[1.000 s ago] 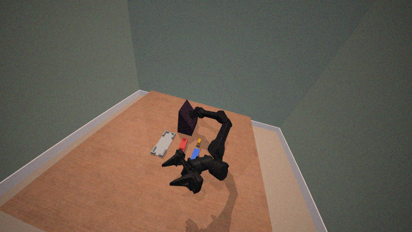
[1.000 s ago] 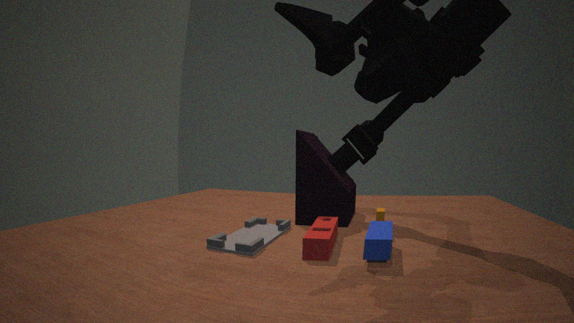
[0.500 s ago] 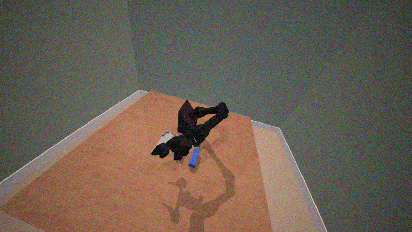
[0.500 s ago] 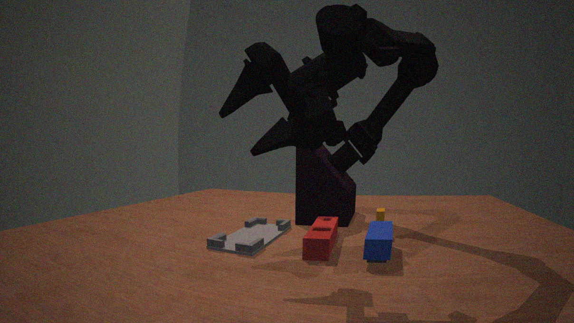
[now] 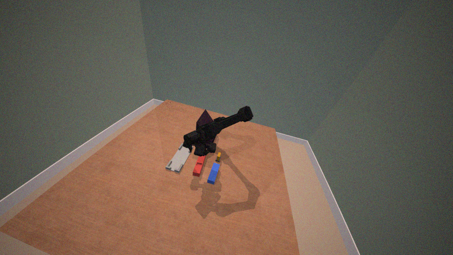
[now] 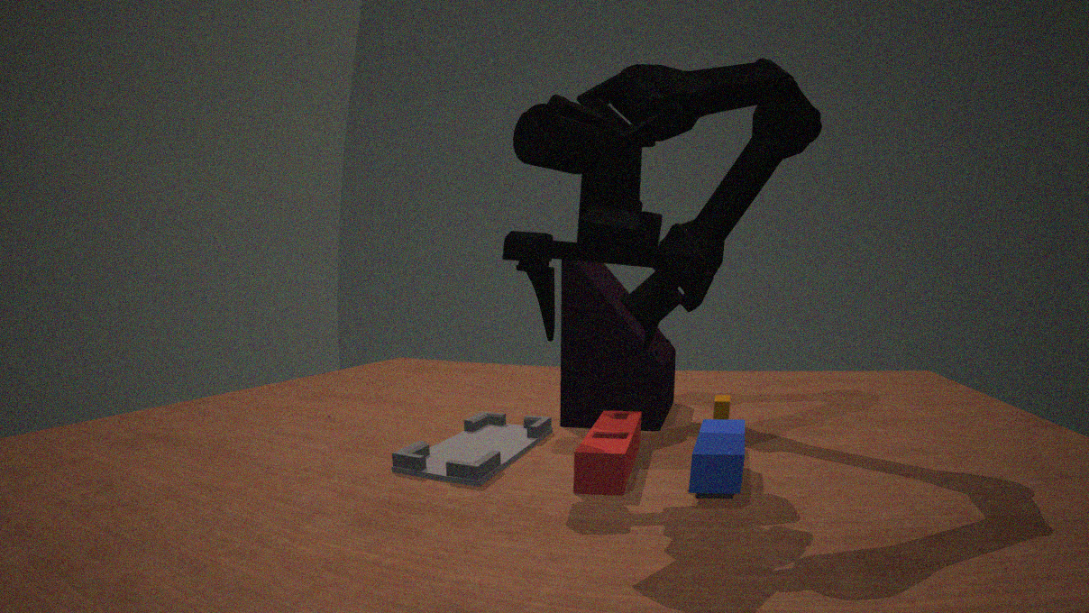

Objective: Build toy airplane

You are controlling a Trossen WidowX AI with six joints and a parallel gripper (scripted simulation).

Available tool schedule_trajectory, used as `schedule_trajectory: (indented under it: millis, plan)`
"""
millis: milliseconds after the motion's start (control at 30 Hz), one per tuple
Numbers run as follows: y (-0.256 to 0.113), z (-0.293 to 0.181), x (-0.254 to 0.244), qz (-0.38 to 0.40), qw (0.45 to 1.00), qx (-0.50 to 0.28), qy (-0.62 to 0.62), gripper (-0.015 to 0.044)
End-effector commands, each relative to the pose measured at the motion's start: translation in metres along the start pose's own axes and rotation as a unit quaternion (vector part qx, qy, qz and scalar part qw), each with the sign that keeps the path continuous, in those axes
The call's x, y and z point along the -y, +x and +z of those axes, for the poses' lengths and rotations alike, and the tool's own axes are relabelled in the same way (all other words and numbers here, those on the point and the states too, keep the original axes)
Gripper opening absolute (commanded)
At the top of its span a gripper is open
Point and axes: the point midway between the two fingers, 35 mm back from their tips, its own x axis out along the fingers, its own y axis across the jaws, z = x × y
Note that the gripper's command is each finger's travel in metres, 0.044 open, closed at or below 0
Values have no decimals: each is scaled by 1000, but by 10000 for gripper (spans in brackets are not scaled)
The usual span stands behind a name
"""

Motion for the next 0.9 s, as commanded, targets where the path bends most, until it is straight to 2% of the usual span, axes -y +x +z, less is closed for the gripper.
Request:
schedule_trajectory:
  millis: [0,267,333,433,867]
  plan:
    - [1,-8,-13,41,998,12,52,440]
    - [1,-8,-13,41,998,12,52,440]
    - [13,-7,-14,41,998,12,53,440]
    - [51,-6,-18,42,998,12,52,440]
    - [69,-6,-20,43,998,12,52,440]
